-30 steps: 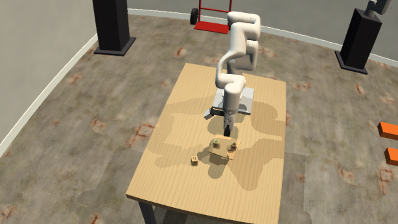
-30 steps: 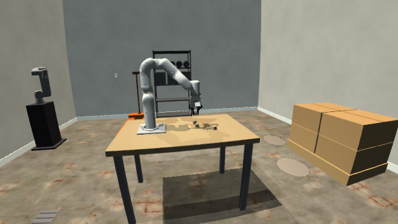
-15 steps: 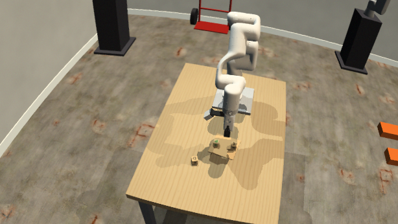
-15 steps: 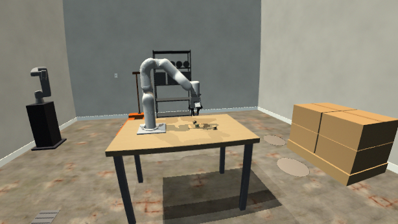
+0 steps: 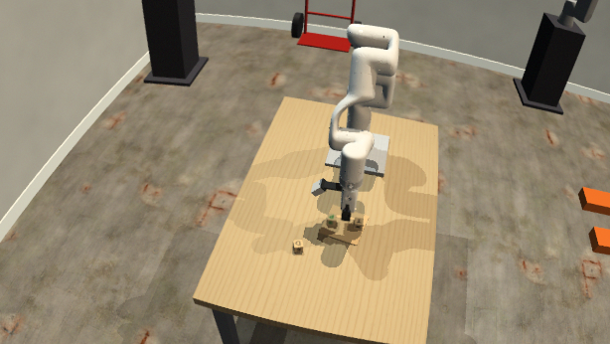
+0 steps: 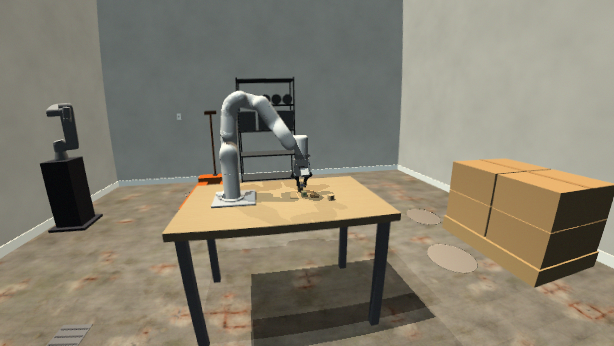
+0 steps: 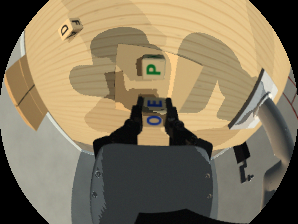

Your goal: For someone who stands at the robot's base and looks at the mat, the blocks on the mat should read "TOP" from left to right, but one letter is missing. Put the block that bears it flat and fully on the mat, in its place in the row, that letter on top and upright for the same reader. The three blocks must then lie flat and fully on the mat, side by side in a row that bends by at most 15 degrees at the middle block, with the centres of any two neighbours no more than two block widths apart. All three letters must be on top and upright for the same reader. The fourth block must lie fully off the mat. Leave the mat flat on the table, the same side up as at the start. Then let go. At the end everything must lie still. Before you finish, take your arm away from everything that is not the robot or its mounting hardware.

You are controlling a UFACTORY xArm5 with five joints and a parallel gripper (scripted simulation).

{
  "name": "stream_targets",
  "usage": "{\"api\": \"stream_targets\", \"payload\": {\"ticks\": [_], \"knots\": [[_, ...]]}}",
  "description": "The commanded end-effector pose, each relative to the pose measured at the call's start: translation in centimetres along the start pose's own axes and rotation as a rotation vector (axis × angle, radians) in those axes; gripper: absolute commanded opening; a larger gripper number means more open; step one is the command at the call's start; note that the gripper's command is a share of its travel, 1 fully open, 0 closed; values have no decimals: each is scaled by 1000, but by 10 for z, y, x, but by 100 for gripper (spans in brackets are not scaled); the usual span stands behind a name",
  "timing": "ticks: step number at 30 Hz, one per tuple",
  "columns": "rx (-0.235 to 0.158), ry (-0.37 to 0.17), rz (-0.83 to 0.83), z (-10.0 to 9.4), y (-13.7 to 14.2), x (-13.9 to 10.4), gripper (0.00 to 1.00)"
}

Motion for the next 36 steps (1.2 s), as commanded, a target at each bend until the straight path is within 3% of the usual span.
{"api": "stream_targets", "payload": {"ticks": [1,11,36], "knots": [[5,0,0,6,-2,0,27],[5,0,0,34,-2,1,27],[5,0,0,35,-2,1,27]]}}
Point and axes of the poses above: the point where the finger pads meet when closed, its own z axis out along the fingers, its own y axis across the jaws, x = y × z, the point moved 8 cm from there along -z, back along the fingers, and after that the axes turned 3 degrees about -z, right-handed, at the moved point
